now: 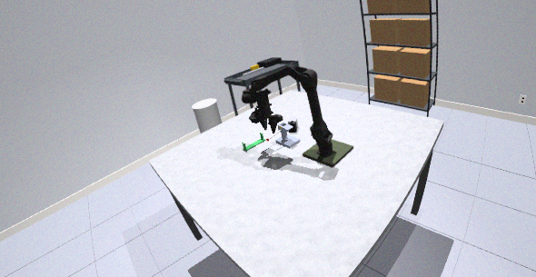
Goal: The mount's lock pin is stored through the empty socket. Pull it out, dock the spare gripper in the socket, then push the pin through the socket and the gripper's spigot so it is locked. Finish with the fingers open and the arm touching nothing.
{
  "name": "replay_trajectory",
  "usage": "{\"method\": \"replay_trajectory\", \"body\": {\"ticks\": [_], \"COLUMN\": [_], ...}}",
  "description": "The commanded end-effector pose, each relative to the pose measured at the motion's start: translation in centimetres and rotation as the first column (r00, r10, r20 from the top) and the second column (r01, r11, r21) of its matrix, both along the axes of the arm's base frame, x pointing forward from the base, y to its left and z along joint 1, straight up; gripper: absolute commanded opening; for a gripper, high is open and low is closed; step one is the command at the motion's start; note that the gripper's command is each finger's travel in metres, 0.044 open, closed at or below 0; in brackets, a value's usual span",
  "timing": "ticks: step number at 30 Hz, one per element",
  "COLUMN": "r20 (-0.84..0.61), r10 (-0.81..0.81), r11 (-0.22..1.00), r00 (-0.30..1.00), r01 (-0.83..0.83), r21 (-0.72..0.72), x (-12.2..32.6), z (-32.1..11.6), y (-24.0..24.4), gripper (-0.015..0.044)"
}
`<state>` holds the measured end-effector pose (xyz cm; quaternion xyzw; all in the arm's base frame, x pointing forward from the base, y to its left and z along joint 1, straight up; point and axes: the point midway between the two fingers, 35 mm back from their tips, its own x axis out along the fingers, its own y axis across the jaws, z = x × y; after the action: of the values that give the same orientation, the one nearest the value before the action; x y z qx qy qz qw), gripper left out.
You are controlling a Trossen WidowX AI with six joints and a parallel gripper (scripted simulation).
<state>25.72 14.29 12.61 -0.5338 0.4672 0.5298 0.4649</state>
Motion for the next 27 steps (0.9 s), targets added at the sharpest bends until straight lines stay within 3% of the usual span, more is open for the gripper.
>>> {"method": "replay_trajectory", "body": {"ticks": [1,27], "r20": [0.013,0.013], "r10": [0.005,0.005], "r11": [1.0,1.0], "r00": [1.0,1.0], "r01": [-0.005,-0.005], "r21": [0.015,0.015], "x": [-0.1,0.0], "z": [-0.2,-4.4], "y": [0.0,0.1], "gripper": [0.03,0.03]}}
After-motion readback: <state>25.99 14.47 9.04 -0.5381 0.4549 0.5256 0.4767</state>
